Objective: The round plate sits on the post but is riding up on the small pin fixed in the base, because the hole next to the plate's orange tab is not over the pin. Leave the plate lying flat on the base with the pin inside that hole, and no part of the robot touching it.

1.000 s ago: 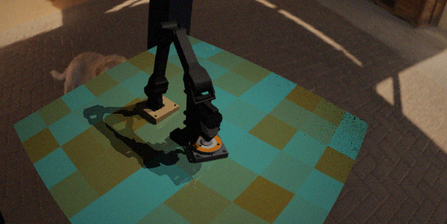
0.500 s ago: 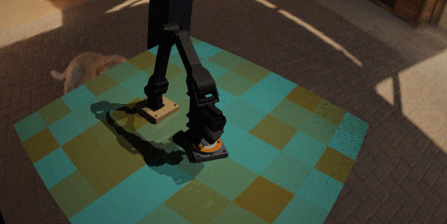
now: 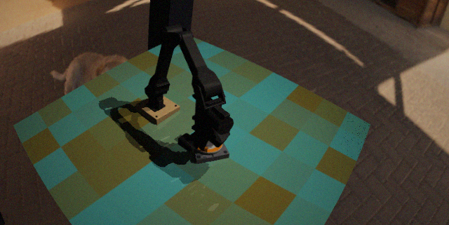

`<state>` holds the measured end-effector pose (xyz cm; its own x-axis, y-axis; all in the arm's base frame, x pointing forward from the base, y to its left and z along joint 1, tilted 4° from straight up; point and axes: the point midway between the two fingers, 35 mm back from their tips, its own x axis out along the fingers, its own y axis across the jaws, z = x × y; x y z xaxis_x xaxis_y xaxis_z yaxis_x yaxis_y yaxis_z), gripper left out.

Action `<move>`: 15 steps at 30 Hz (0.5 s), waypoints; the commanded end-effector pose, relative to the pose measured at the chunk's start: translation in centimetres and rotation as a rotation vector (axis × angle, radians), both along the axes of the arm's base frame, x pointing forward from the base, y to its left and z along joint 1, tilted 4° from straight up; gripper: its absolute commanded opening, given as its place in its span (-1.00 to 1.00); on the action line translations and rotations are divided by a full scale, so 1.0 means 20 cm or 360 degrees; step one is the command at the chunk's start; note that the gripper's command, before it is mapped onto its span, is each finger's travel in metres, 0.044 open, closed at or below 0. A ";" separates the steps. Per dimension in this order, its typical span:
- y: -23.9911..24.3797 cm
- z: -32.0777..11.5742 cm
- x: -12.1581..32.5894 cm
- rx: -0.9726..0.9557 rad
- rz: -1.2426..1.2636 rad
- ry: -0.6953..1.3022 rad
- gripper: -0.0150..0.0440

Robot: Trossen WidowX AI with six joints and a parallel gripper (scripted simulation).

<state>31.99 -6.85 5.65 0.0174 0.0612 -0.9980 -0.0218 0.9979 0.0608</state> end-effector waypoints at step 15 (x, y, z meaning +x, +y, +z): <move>0.06 0.00 0.08 0.0007 0.0001 0.0006 -0.49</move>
